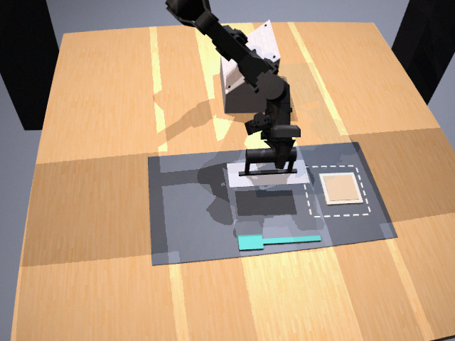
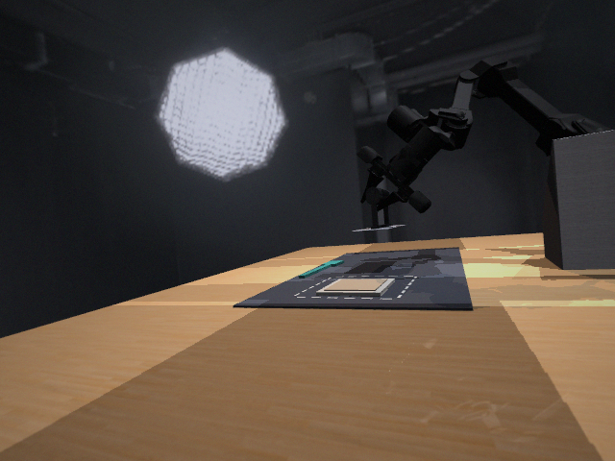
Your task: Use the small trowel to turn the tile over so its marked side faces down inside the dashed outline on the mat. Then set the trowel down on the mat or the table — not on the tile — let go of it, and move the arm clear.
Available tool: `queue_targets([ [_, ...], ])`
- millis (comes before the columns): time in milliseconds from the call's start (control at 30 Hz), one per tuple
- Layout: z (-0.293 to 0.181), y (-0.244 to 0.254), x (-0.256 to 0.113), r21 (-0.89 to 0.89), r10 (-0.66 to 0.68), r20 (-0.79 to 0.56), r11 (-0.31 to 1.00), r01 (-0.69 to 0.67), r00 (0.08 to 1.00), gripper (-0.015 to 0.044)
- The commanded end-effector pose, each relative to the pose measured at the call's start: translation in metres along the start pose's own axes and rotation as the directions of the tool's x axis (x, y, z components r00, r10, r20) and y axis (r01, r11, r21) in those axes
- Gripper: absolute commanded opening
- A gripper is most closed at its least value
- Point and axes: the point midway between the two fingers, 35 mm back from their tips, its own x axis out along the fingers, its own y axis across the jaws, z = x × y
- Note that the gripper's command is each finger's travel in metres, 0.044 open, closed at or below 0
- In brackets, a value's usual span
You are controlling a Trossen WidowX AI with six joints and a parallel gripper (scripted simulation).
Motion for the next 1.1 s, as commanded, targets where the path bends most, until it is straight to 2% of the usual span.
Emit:
queue_targets([
  [0, 0.0008, 0.0036, -0.0016, 0.001, 0.011, -0.003, 1.0, -0.011, 1.0, 0.0],
  [1067, 0.0015, 0.0017, -0.0009, 0.003, 0.004, 0.001, 1.0, -0.004, 1.0, 0.0],
])
